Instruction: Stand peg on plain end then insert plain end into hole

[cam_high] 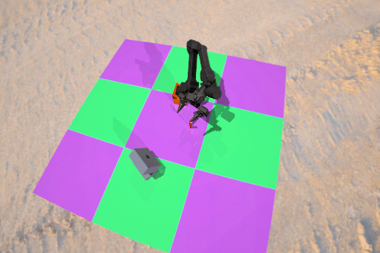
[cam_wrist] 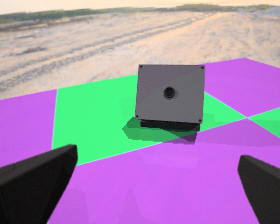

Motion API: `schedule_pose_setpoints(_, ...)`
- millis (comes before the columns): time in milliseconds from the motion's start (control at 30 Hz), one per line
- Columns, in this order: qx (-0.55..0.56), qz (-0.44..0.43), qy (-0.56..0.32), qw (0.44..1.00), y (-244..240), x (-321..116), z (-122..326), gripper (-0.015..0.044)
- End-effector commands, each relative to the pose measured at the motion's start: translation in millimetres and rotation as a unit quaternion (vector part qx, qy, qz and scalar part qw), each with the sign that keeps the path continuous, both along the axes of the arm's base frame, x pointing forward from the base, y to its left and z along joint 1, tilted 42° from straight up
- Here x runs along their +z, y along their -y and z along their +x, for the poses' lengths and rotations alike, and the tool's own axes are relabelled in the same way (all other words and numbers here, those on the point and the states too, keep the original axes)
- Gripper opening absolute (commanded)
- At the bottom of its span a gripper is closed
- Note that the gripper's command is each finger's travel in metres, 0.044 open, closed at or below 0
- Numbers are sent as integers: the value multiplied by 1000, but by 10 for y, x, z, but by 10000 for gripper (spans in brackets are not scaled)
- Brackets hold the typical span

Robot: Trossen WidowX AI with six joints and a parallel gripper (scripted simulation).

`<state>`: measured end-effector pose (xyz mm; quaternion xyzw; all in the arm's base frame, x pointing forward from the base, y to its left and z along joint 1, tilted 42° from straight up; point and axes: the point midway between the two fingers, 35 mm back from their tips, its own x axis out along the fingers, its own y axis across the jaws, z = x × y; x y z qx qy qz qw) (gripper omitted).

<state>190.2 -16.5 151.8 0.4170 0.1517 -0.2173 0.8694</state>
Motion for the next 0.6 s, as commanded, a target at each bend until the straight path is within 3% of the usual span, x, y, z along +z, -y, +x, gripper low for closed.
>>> schedule_pose_setpoints(0, 11, -17, 29, 999, 93, 196, -65, 440)
schedule_pose_setpoints(267, 25, -84, 94, 992, 234, 552, -274, 440)
schedule_pose_setpoints(567, 59, -99, 41, 992, 181, 468, -208, 440)
